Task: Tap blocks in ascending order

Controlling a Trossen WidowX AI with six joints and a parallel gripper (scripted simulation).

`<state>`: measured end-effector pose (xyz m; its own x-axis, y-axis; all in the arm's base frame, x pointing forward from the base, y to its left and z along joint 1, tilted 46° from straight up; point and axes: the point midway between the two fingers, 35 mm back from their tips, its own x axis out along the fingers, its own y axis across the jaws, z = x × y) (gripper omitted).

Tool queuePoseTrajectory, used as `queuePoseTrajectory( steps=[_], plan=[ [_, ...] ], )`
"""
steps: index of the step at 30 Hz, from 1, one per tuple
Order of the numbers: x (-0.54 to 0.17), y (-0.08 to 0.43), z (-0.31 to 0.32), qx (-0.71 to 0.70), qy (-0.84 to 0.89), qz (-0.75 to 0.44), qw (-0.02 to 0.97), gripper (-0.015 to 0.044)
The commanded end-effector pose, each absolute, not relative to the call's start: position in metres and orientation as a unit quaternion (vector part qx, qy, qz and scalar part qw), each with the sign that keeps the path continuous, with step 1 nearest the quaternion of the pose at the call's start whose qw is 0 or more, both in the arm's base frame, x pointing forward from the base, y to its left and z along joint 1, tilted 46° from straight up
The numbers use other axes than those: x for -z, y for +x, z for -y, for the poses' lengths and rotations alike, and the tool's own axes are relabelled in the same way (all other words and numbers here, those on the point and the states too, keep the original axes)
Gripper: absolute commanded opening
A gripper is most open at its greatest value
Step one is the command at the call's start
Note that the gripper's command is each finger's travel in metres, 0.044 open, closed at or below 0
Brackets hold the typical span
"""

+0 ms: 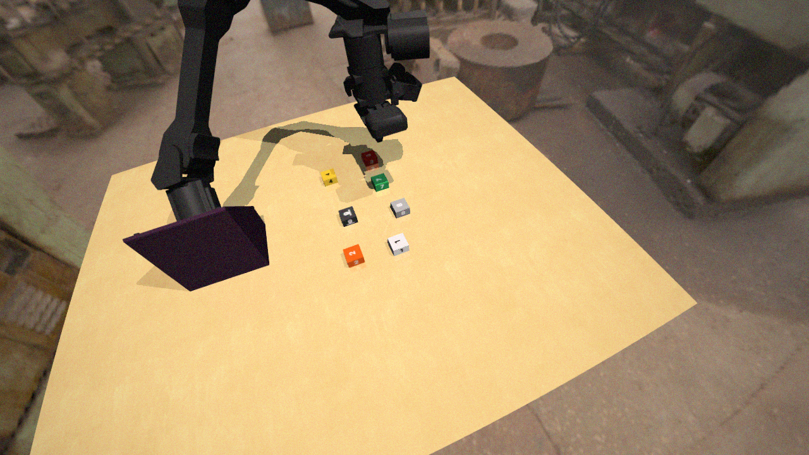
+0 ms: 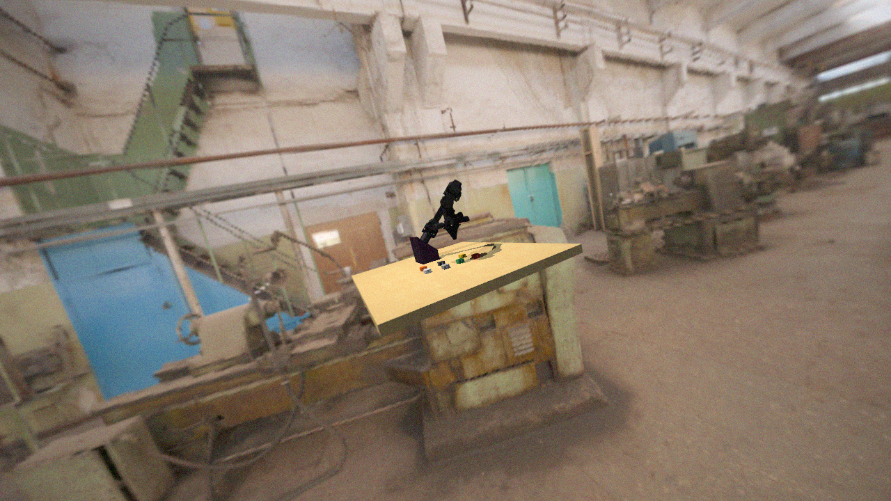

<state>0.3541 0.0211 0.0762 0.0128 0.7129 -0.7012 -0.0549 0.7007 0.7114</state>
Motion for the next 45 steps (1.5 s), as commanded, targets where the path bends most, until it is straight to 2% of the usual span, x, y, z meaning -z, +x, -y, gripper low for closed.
queuePoseTrajectory(
  steps=[1,6,13,19,45],
  plan=[
    [-0.061,0.356,-0.004,-0.282,0.258,-0.647,0.659,0.002],
    [-0.018,0.363,0.039,-0.286,0.255,-0.646,0.66,0.002],
    [-0.011,0.363,0.045,-0.291,0.252,-0.645,0.661,0.002],
    [0.044,0.363,-0.01,-0.292,0.253,-0.644,0.66,0.002],
    [0.066,0.363,-0.034,-0.292,0.254,-0.644,0.66,0.002]
  ],
)
